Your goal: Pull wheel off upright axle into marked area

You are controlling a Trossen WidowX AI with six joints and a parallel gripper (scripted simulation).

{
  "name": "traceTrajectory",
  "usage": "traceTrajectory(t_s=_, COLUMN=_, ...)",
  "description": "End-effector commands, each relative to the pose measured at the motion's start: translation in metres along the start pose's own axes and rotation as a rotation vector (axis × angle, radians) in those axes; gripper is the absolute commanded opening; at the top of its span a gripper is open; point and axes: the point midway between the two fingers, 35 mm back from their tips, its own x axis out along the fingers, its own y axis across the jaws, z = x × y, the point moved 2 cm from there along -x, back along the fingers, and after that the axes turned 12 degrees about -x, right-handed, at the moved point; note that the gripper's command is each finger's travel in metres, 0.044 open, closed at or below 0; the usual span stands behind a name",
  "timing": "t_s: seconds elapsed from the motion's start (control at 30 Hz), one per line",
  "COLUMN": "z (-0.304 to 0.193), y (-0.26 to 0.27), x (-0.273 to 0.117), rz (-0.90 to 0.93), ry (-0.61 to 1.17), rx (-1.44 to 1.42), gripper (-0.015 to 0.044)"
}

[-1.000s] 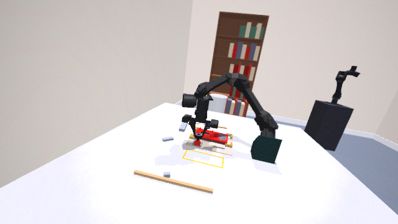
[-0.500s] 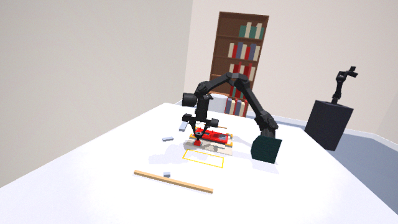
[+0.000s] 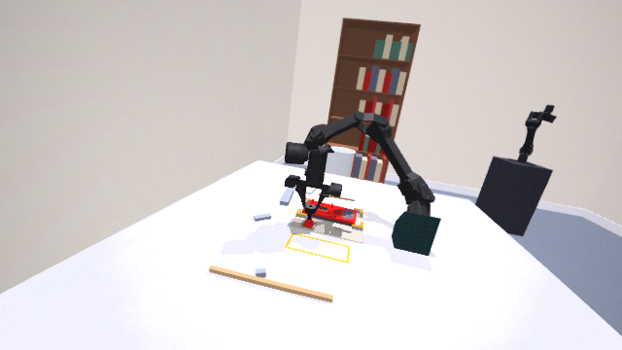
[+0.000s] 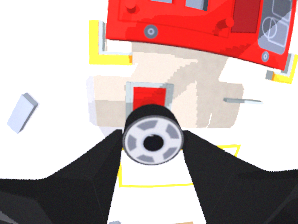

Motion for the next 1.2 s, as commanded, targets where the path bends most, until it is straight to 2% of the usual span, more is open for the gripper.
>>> traceTrajectory(t_s=0.0, z=0.001, y=0.001, x=-0.003, rz=0.002, ry=0.005, rx=0.010, gripper=0.0000)
traceTrajectory(t_s=0.43, z=0.001, y=0.001, x=-0.008, rz=0.002, ry=0.005, rx=0.009, gripper=0.0000)
traceTrajectory(t_s=0.7, z=-0.001, y=-0.002, x=-0.040, rz=0.001, ry=0.006, rx=0.008, gripper=0.0000)
traceTrajectory(t_s=0.83, z=-0.005, y=-0.003, x=-0.033, rz=-0.002, ry=-0.001, rx=-0.007, gripper=0.0000)
traceTrajectory(t_s=1.17, z=-0.061, y=-0.015, x=-0.037, rz=0.008, ry=0.005, rx=-0.010, gripper=0.0000)
